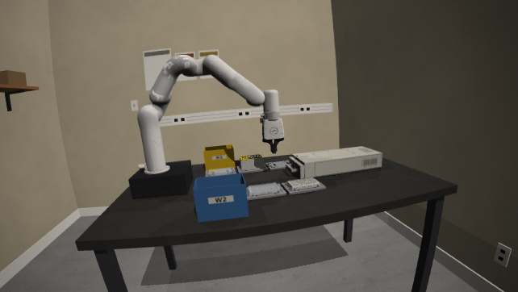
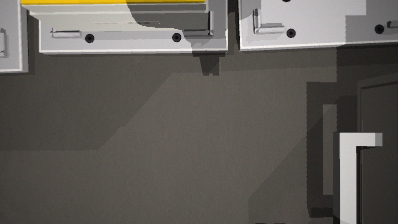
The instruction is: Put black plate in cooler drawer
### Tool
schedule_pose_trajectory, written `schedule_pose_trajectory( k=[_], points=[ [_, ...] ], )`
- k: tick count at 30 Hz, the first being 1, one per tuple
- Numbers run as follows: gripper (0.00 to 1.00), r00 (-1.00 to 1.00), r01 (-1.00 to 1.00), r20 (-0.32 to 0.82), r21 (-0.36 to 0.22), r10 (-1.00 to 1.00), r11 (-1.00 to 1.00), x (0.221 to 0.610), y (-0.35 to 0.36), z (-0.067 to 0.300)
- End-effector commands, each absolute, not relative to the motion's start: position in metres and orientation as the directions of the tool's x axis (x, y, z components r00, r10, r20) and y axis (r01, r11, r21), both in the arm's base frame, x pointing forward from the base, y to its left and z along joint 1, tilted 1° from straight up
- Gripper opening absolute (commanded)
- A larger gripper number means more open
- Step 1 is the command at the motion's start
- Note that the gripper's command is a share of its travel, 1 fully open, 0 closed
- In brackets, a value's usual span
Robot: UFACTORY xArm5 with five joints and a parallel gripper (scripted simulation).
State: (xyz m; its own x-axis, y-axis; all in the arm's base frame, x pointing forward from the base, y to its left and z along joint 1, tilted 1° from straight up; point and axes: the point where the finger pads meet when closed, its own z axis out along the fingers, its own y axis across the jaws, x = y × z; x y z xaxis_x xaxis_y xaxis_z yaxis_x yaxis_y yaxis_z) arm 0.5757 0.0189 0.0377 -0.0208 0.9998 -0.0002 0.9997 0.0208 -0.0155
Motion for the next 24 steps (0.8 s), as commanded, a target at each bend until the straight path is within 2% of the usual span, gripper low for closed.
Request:
schedule_pose_trajectory(
  k=[1, 16, 17, 24],
  points=[
    [0.0, -0.021, 1.0, 0.0, -0.01, 1.0, 0.021, 0.577, 0.019, 0.046],
    [0.0, -0.021, 1.0, 0.0, -0.01, 1.0, 0.021, 0.578, 0.019, 0.054],
    [1.0, 0.012, 1.0, 0.0, -0.01, 1.0, -0.012, 0.574, 0.019, 0.057],
    [1.0, 0.243, 0.97, -0.003, -0.01, 0.97, -0.243, 0.545, 0.017, 0.077]
  ],
)
